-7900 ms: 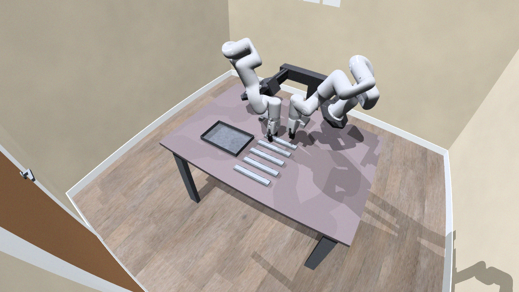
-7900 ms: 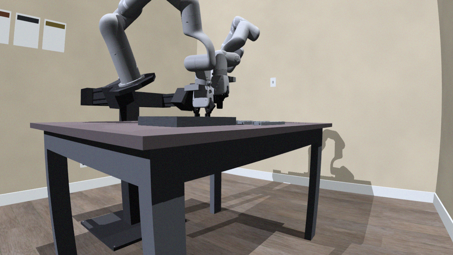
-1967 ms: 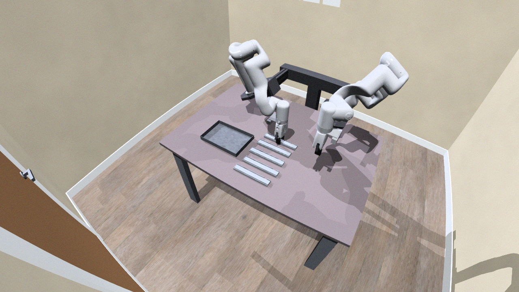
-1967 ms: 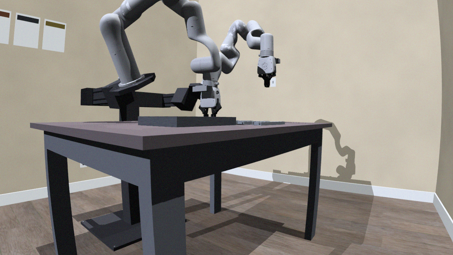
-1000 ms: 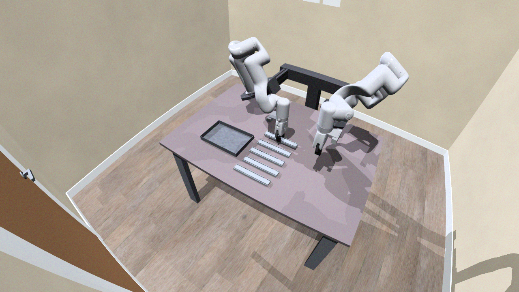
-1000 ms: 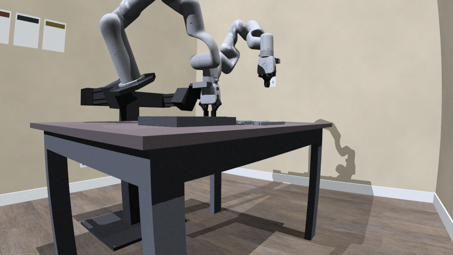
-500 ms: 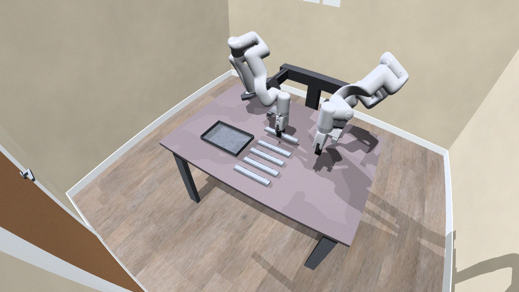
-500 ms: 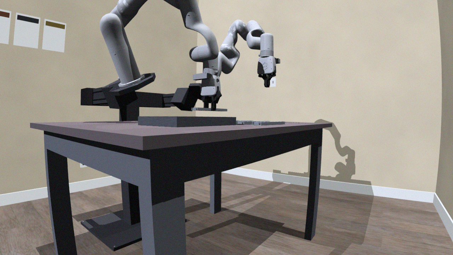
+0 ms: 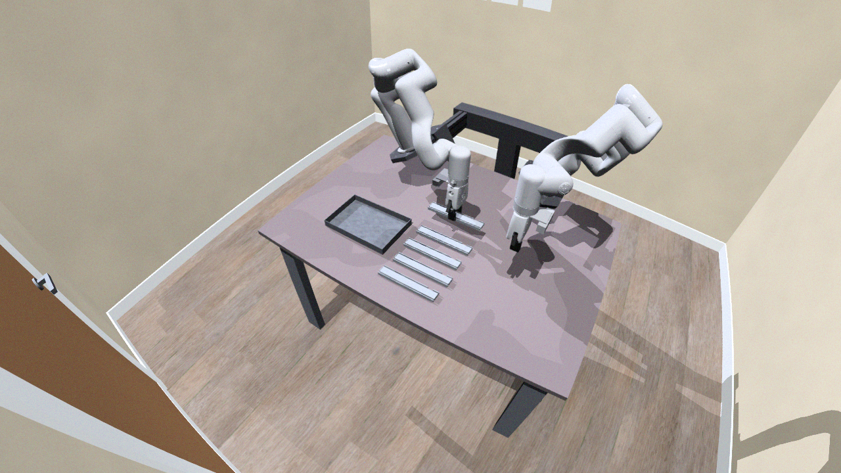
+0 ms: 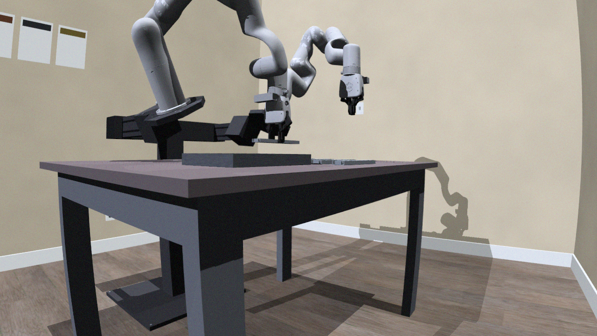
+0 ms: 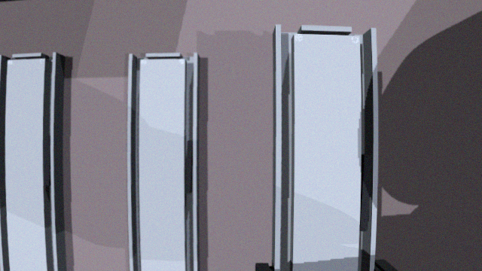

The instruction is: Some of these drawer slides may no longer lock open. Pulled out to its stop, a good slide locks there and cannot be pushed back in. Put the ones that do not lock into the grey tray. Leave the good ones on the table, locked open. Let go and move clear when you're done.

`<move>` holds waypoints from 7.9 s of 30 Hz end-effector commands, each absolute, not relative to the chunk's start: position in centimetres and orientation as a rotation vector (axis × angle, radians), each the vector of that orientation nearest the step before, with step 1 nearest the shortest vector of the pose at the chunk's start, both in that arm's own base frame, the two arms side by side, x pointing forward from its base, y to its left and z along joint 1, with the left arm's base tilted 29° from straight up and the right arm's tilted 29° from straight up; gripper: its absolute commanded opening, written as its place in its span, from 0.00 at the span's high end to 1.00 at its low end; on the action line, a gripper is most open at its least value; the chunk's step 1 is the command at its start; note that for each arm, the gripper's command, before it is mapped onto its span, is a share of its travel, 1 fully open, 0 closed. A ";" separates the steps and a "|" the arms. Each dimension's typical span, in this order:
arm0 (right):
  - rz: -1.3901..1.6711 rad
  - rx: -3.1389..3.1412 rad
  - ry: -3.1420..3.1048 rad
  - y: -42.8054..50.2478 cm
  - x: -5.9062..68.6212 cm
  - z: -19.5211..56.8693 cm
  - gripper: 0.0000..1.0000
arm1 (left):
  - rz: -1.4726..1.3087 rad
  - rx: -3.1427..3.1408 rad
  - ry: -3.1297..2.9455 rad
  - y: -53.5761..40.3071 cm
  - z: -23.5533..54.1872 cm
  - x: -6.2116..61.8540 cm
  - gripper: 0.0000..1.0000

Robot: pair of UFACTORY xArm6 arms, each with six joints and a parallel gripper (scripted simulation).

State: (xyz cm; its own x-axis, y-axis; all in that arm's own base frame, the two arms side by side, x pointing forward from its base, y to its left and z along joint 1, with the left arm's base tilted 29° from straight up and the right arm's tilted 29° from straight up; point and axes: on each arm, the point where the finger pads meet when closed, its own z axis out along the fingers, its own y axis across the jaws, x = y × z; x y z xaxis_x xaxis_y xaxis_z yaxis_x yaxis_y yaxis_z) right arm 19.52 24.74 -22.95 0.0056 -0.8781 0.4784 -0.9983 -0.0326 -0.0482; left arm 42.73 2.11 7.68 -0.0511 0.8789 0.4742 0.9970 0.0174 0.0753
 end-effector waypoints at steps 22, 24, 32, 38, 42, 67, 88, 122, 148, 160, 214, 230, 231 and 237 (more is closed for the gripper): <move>0.554 1.985 -1.946 21.8 21.2 -21.0 1.00 | -0.572 -1.935 -2.006 2.0 7.8 42.9 1.00; 0.554 1.985 -1.946 21.2 21.4 -20.7 1.00 | -0.572 -1.935 -2.006 2.0 7.8 42.9 1.00; 0.555 1.985 -1.946 18.4 22.7 -19.1 1.00 | -0.572 -1.935 -2.006 2.0 7.8 42.9 1.00; 0.555 1.985 -1.945 16.7 23.5 -18.2 1.00 | -0.572 -1.935 -2.006 2.0 7.8 42.9 1.00; 0.555 1.985 -1.945 14.9 24.4 -17.1 1.00 | -0.572 -1.935 -2.006 2.0 7.8 42.9 1.00; 0.556 1.984 -1.945 4.6 29.2 -11.3 1.00 | -0.572 -1.935 -2.006 2.0 7.8 42.9 1.00; 0.557 1.984 -1.944 -0.6 31.7 -8.2 1.00 | -0.572 -1.935 -2.006 2.0 7.8 42.9 1.00; 0.557 1.984 -1.944 -3.5 32.6 -9.7 1.00 | -0.572 -1.935 -2.006 2.0 7.8 42.9 1.00; 0.557 1.984 -1.944 -5.3 32.9 -13.0 1.00 | -0.572 -1.935 -2.006 2.0 7.8 42.9 1.00; 0.557 1.984 -1.944 -5.3 32.9 -13.0 0.33 | -0.572 -1.935 -2.006 2.0 7.8 42.9 1.00; 0.557 1.984 -1.945 2.4 31.7 -4.9 0.33 | -0.572 -1.935 -2.006 -0.3 5.2 41.9 1.00; 0.556 1.985 -1.946 12.0 29.5 -10.2 0.33 | -0.571 -1.935 -2.006 -8.9 -4.5 38.3 1.00; 0.556 1.985 -1.946 12.7 29.3 -10.6 0.33 | -0.571 -1.935 -2.006 -9.5 -5.2 38.0 1.00; 0.555 1.985 -1.946 17.2 28.3 -13.1 0.33 | -0.570 -1.936 -2.007 -12.8 -8.9 36.6 1.00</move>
State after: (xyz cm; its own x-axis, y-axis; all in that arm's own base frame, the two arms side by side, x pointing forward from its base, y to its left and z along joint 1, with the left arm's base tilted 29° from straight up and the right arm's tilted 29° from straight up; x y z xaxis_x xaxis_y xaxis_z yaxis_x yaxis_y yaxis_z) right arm 28.58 13.95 -11.25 0.0072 -0.8821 0.4709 -0.9981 -0.0355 -0.0513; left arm 36.96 -10.37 -6.27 -0.0463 0.8812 0.4704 0.9975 0.0156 0.0690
